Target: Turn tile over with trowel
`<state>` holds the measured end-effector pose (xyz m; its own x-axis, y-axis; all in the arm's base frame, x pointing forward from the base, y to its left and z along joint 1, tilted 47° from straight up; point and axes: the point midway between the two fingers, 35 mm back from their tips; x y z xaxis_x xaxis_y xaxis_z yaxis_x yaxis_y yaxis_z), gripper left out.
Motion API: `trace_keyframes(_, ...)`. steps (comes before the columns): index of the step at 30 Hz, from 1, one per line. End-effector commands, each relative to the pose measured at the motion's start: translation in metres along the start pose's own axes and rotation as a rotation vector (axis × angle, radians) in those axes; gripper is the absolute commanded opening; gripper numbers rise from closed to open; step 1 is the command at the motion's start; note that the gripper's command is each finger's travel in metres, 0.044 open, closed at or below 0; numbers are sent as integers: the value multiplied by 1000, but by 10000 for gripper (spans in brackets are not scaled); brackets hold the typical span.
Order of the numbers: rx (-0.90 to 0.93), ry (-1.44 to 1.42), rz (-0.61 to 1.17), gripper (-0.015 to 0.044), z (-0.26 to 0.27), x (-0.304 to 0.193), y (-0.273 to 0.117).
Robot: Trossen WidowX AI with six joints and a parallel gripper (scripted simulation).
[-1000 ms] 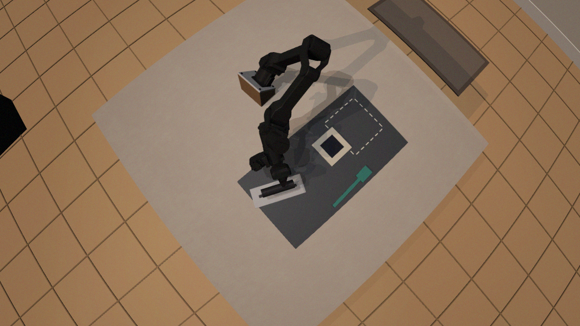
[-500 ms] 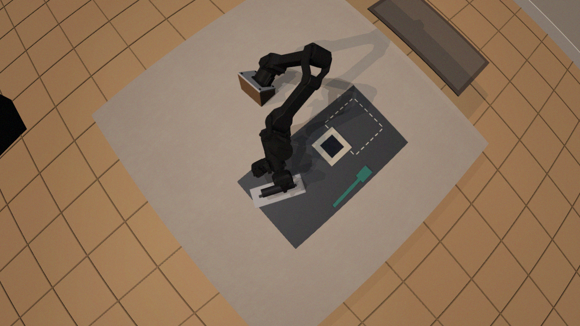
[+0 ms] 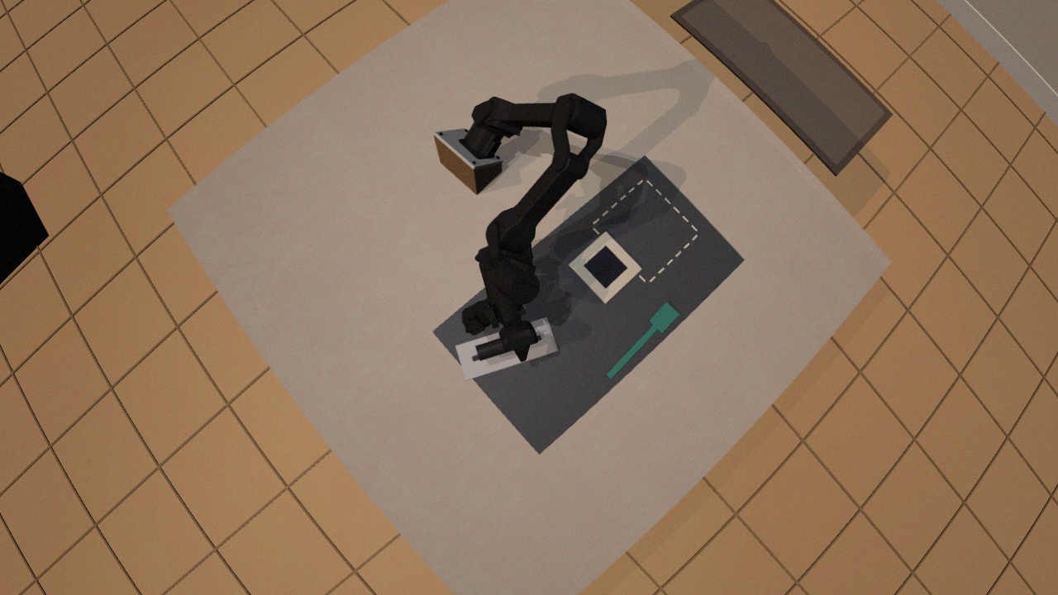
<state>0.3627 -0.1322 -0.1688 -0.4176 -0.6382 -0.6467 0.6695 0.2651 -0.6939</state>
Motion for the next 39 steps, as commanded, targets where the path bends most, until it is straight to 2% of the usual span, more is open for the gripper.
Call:
trace_keyframes(1, -2, 4, -2, 300, -2, 0, 6)
trace_keyframes(3, -2, 4, -2, 300, -2, 0, 8)
trace_keyframes(8, -2, 4, -2, 169, -2, 0, 8)
trace_keyframes(30, -2, 4, -2, 22, -2, 0, 8)
trace_keyframes(31, -2, 4, -2, 0, -1, 0, 7)
trace_keyframes(39, -3, 1, -2, 0, 41, 0, -28)
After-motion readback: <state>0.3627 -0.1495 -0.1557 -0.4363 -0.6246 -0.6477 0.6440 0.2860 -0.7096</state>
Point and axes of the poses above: the point midway between the two fingers, 35 mm back from their tips, its own y axis out along the fingers, its own z axis across the jaws, x = y × z, and after that the axes turned 1 degree about y, right-handed
